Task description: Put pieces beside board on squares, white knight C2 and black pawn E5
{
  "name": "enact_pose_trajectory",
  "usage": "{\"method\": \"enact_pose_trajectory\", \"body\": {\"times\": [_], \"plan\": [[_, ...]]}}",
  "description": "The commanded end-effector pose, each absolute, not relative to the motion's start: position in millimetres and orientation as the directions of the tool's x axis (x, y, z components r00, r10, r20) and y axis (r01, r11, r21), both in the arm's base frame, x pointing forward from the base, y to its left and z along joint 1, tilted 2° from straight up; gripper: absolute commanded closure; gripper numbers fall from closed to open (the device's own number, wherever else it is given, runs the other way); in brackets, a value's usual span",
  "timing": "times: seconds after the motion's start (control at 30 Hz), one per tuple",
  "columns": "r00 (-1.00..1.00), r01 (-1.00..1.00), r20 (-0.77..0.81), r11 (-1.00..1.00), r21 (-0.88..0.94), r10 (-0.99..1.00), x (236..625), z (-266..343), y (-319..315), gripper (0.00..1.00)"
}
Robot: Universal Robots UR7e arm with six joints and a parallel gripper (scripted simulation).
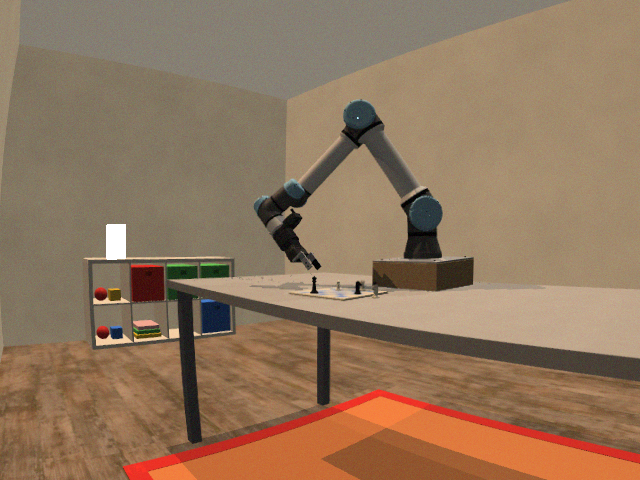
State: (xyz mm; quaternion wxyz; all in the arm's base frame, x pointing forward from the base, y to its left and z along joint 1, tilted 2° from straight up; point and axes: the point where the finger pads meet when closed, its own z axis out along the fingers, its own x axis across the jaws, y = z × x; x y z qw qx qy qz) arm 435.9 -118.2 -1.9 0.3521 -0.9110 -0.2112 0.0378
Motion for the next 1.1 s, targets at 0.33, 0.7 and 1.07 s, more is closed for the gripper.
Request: {"method": "enact_pose_trajectory", "body": {"times": [0.33,0.7,1.07], "plan": [[0.965,0.187,0.013,-0.651,-0.736,0.263,434.9,-30.5,-135.7,0.0],[0.973,0.148,-0.004,-0.643,-0.751,0.229,434.3,-36.9,-139.5,0.0],[0.974,0.145,-0.006,-0.643,-0.753,0.226,434.2,-37.6,-139.9,0.0]]}}
